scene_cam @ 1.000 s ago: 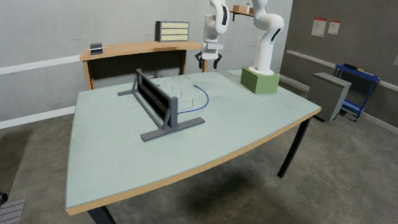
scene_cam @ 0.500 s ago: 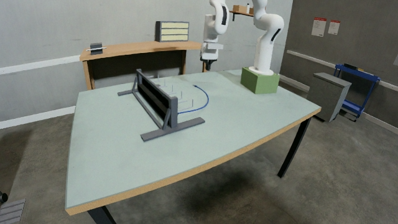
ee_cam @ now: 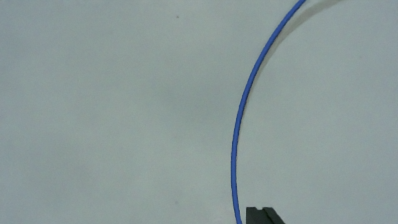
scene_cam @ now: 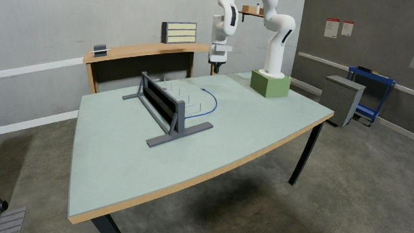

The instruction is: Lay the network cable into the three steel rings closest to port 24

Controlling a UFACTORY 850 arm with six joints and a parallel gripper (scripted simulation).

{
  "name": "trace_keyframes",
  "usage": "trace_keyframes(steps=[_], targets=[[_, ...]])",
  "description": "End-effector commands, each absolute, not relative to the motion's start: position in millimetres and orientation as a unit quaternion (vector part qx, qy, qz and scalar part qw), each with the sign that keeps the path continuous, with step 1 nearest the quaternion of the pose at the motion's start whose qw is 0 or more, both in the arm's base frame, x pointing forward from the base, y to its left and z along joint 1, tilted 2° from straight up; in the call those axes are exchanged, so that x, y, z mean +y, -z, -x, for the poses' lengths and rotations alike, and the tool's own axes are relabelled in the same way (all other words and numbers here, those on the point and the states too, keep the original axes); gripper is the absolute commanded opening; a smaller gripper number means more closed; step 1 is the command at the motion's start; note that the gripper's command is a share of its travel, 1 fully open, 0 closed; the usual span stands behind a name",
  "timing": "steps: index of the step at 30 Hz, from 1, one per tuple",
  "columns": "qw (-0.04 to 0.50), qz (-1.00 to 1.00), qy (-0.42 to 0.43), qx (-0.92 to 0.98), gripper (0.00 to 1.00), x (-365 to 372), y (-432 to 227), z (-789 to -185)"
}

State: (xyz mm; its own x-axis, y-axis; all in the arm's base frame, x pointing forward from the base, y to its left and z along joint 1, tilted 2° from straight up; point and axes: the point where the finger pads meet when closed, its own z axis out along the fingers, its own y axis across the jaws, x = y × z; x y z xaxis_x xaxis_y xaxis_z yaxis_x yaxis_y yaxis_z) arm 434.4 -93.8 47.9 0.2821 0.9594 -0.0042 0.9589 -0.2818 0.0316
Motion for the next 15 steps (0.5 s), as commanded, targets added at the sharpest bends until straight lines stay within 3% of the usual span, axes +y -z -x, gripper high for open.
trace_keyframes(steps=[1, 15], targets=[[0.015, -0.801, -0.008, 0.599, 0.0, -94.0, -48.4, -435.2], [0.014, -0.79, -0.009, 0.613, 0.0, -99.5, -47.6, -438.5]])
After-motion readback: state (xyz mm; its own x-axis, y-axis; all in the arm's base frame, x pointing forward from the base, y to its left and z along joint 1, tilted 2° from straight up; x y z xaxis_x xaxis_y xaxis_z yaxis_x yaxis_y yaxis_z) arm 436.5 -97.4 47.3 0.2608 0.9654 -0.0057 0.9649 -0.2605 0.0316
